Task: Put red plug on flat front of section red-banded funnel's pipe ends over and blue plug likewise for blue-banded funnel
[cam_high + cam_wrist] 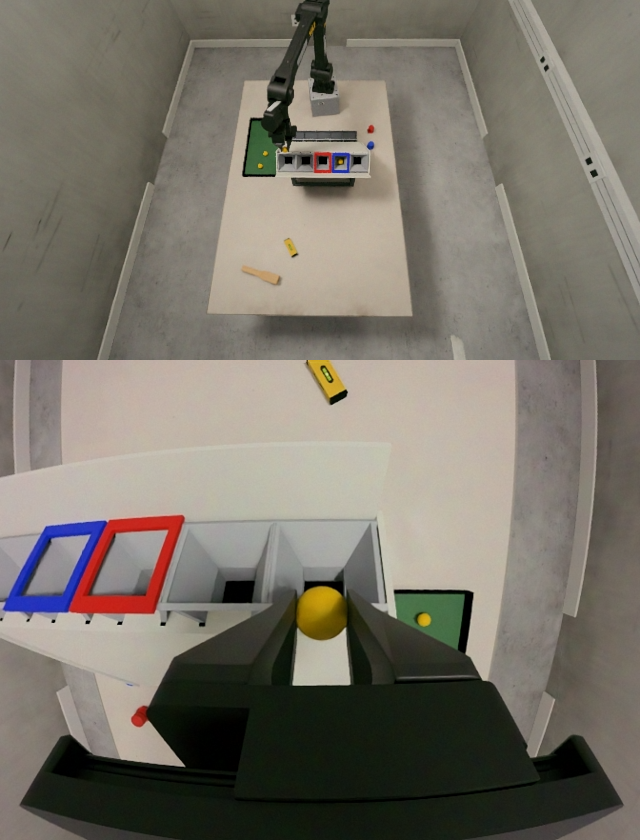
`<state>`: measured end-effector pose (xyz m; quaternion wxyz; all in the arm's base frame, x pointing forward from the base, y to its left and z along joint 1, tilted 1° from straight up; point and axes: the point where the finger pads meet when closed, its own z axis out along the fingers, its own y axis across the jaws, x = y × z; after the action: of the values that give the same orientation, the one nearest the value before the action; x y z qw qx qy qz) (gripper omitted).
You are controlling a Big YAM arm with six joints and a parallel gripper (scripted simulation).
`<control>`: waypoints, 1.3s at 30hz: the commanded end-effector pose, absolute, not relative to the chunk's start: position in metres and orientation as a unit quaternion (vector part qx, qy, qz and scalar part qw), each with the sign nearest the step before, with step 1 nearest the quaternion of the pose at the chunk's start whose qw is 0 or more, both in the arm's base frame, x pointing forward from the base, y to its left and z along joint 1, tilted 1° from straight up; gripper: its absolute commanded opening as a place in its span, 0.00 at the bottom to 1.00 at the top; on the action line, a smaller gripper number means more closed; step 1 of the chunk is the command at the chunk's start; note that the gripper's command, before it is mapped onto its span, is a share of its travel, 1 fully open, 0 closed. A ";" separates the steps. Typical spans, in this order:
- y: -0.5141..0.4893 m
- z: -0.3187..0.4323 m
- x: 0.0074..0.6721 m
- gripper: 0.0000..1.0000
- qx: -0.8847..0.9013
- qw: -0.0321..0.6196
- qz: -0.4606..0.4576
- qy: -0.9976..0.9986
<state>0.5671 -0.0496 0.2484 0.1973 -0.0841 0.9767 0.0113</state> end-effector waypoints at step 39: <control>-0.045 0.262 0.598 0.00 -0.086 0.227 0.006 0.970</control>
<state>0.5859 -0.0482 0.2566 0.2085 -0.0849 0.9743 0.0090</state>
